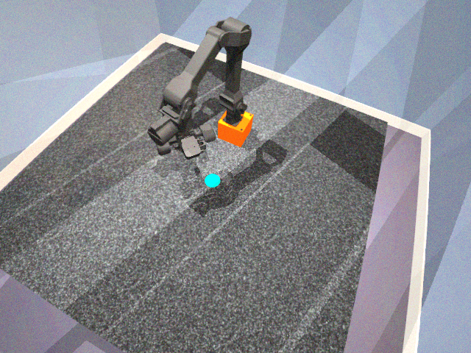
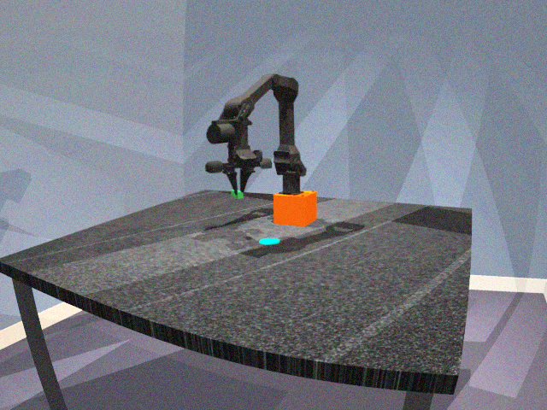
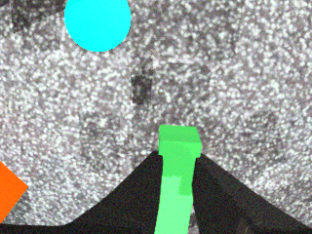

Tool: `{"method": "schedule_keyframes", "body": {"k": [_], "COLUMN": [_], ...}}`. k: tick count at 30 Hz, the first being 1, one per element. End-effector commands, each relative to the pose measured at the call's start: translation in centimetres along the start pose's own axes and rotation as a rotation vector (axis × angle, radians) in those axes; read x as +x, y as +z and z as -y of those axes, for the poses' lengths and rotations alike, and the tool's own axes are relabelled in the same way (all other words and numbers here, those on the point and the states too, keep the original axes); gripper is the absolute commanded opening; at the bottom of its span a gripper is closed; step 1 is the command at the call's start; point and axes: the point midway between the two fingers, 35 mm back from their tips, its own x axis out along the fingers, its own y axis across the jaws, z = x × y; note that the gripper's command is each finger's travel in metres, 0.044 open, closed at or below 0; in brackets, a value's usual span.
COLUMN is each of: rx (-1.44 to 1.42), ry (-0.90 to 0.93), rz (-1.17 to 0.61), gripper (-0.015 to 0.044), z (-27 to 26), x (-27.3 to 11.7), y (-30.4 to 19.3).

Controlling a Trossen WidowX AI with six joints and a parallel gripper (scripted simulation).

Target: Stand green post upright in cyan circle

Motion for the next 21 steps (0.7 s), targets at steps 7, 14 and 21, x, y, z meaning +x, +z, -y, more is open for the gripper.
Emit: {"method": "schedule_keyframes", "body": {"k": [7,14,21], "rx": [0.017,0.026,0.035], "ry": [0.002,0.004,0.005], "rz": [0.008,0.009,0.01], "gripper": [0.0023,0.0023,0.0023], "z": [-2.1,-3.6,-5.1], "x": [-0.5,-0.7,-0.9], "y": [2.3,3.6,4.8]}}
